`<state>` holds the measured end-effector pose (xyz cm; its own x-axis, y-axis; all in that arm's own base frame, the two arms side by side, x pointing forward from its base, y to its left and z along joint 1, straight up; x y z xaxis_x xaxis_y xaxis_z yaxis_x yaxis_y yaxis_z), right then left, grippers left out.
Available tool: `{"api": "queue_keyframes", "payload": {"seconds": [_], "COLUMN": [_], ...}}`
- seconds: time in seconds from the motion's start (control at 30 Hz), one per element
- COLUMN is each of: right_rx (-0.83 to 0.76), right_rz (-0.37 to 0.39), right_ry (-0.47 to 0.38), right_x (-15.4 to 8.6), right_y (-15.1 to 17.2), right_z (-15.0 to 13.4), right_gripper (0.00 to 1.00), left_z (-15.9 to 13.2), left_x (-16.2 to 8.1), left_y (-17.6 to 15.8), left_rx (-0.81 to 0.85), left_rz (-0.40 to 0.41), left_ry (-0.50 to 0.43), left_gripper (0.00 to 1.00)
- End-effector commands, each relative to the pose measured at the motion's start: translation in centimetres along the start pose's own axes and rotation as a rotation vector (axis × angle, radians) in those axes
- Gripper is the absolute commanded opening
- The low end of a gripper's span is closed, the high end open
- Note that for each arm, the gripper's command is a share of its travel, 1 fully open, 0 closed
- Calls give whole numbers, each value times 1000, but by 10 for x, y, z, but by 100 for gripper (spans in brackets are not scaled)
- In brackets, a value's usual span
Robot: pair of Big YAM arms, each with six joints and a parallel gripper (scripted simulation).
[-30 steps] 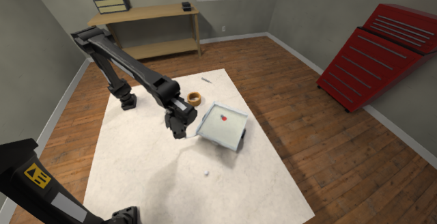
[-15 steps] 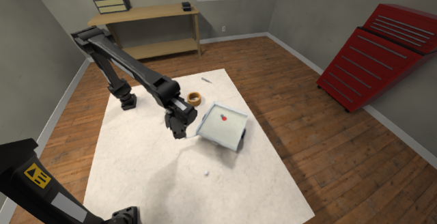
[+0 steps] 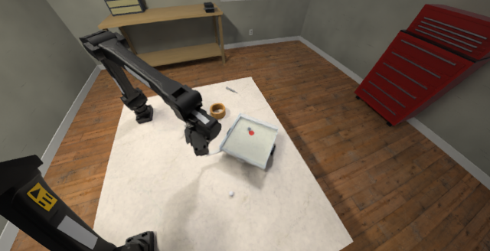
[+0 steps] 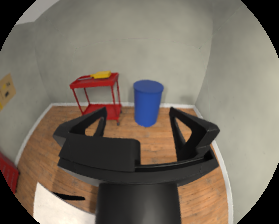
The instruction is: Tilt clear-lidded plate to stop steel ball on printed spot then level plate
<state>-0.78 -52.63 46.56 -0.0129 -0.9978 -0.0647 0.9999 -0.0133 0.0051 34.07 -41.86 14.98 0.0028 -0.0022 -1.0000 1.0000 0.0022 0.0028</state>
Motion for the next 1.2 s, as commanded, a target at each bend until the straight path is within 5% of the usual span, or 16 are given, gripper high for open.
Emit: {"api": "queue_keyframes", "payload": {"seconds": [0.0, 0.5, 1.17], "right_rx": [13, 13, 13], "right_rz": [-14, -14, -14], "right_ry": [-65, -65, -65], "right_x": [6, 6, 6], "right_y": [-7, -7, -7], "right_z": [35, 35, 35], "right_gripper": [100, 100, 100], "left_z": [32, 11, 13], "left_x": [-5, 18, -10], "left_y": [10, -3, 20], "left_rx": [6, 27, 6], "left_rz": [33, -5, 26], "left_ry": [-44, 2, -35], "left_gripper": [0, 0, 0]}}
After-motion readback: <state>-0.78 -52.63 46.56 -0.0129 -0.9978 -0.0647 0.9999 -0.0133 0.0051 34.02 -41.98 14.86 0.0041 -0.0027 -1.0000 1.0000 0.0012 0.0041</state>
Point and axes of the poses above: on each arm, the point where the finger pads meet when closed, its own x axis out along the fingers, its own y axis across the jaws, z = x × y, the point moved 1 cm from there along -x, back along the fingers, and after that the axes turned 1 degree about x, right-handed, at the moved point
